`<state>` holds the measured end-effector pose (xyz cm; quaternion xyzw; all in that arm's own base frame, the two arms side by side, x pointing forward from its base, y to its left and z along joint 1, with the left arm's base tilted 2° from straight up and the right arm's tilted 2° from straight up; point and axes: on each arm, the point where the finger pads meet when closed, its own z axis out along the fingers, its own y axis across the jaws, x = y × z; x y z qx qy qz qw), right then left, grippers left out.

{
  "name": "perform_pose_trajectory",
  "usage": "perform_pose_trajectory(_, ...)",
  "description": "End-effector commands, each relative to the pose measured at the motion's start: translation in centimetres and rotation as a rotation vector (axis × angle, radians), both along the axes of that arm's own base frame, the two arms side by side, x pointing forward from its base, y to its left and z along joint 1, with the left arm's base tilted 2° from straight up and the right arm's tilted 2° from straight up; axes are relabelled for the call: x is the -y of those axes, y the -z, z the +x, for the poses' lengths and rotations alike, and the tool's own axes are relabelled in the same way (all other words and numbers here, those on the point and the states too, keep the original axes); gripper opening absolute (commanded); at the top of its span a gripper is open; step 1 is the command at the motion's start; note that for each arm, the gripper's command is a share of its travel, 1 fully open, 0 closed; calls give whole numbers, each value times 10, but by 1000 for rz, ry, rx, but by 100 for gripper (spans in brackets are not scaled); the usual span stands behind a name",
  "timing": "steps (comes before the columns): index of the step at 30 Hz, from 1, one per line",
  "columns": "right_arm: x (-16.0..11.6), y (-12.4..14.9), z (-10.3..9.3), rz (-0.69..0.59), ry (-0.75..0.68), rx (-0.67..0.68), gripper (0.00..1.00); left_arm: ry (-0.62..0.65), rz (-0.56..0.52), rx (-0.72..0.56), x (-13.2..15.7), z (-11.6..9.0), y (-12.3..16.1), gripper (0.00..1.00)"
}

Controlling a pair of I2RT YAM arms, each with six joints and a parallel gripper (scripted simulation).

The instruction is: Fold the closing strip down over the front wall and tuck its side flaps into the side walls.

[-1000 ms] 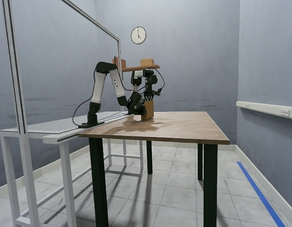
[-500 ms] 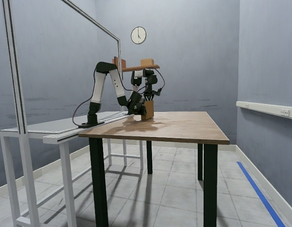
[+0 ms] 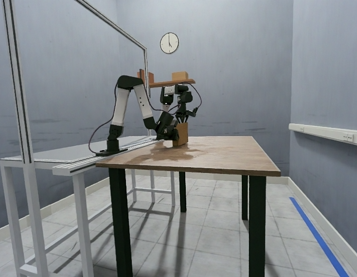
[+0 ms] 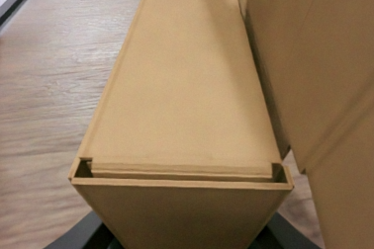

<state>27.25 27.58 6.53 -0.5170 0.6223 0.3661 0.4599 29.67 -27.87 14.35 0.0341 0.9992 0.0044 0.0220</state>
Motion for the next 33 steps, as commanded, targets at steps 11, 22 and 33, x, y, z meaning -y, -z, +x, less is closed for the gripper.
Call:
perform_pose_trajectory(11, -2, -5, 1, 8, -4, 14, 45, 53, -3, -11, 12, -1, 5, 54)
perform_pose_trajectory(22, -2, -5, 1, 8, -4, 14, 45, 65, -3, -11, 12, -1, 5, 54)
perform_pose_trajectory(33, -2, -5, 1, 8, -4, 14, 45, 76, -5, -8, 13, 1, 5, 54)
